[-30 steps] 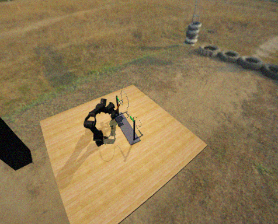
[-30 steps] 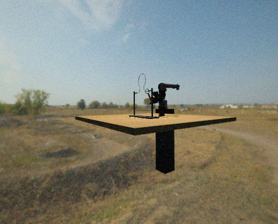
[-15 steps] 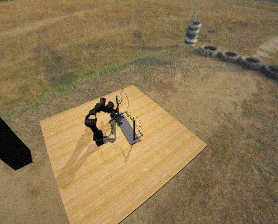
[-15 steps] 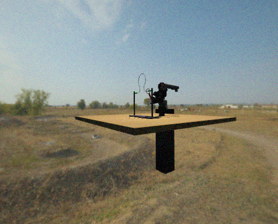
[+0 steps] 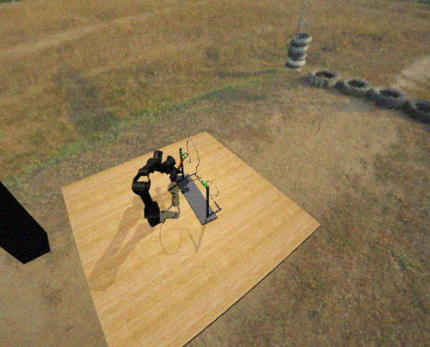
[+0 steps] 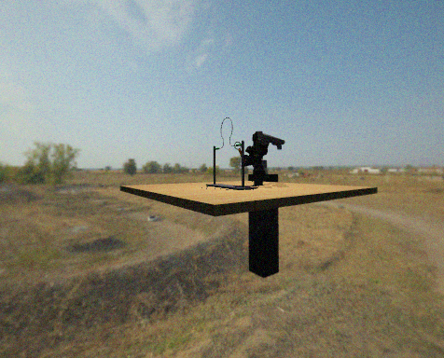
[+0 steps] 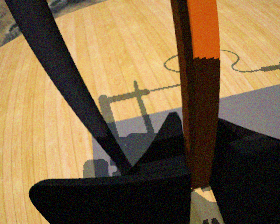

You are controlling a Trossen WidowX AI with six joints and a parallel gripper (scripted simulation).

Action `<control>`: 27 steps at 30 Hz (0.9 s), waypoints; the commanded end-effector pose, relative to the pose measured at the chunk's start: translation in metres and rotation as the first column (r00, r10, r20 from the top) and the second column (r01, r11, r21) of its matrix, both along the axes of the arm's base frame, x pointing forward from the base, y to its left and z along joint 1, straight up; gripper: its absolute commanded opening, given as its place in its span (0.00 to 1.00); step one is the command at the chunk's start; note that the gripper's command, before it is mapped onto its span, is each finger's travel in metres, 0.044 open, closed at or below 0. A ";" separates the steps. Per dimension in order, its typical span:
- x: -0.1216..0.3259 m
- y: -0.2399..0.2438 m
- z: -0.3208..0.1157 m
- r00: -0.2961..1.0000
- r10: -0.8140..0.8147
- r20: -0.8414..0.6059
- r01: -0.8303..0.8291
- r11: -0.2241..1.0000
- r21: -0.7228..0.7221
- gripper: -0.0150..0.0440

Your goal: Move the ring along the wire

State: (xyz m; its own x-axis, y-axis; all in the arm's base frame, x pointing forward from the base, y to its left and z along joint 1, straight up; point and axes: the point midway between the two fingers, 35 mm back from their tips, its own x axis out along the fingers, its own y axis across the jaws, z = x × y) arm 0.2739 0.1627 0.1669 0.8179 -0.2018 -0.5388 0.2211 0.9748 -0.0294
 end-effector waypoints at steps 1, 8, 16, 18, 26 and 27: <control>0.001 0.000 -0.002 1.000 -0.006 0.004 0.006 1.000 0.000 0.00; 0.001 0.001 -0.012 1.000 -0.006 0.004 0.006 1.000 -0.001 0.00; 0.001 0.001 -0.015 1.000 -0.006 0.004 0.006 1.000 -0.001 0.00; 0.001 0.001 -0.015 1.000 -0.006 0.004 0.006 1.000 -0.001 0.00; 0.001 0.001 -0.015 1.000 -0.006 0.004 0.006 1.000 -0.001 0.00; 0.001 0.001 -0.015 1.000 -0.006 0.004 0.006 1.000 -0.001 0.00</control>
